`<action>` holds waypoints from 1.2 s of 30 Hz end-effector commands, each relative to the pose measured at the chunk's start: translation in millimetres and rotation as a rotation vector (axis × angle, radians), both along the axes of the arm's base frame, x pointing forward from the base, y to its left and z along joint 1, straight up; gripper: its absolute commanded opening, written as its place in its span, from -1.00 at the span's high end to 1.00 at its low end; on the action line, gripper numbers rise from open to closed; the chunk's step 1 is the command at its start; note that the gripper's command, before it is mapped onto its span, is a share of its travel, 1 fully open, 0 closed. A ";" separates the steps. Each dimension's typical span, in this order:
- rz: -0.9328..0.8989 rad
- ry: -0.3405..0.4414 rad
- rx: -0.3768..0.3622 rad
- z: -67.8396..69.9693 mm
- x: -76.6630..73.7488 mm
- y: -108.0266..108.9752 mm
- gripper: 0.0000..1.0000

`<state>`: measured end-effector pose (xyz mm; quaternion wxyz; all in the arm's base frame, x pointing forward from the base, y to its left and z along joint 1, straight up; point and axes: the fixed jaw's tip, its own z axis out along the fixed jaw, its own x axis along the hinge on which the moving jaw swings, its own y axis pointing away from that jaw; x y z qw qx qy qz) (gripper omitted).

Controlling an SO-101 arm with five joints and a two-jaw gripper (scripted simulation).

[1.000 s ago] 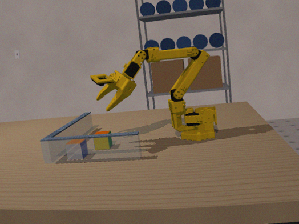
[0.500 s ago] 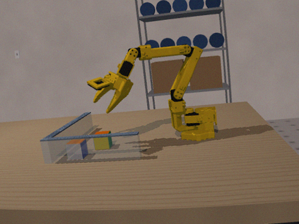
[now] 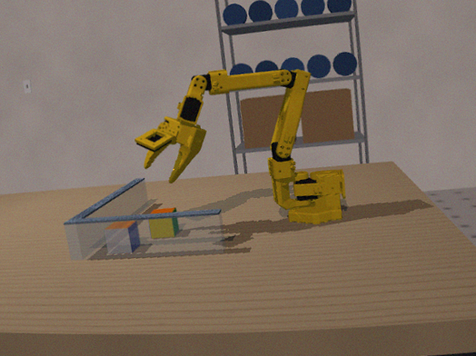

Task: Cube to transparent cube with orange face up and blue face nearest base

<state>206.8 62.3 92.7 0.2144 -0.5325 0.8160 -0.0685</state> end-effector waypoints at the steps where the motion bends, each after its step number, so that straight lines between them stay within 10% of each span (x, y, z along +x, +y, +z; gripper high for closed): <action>1: 0.030 -0.024 -0.009 8.7 4.7 0.3 0.30; 36: 0.276 0.182 -0.155 -5.0 5.6 -2.9 0.30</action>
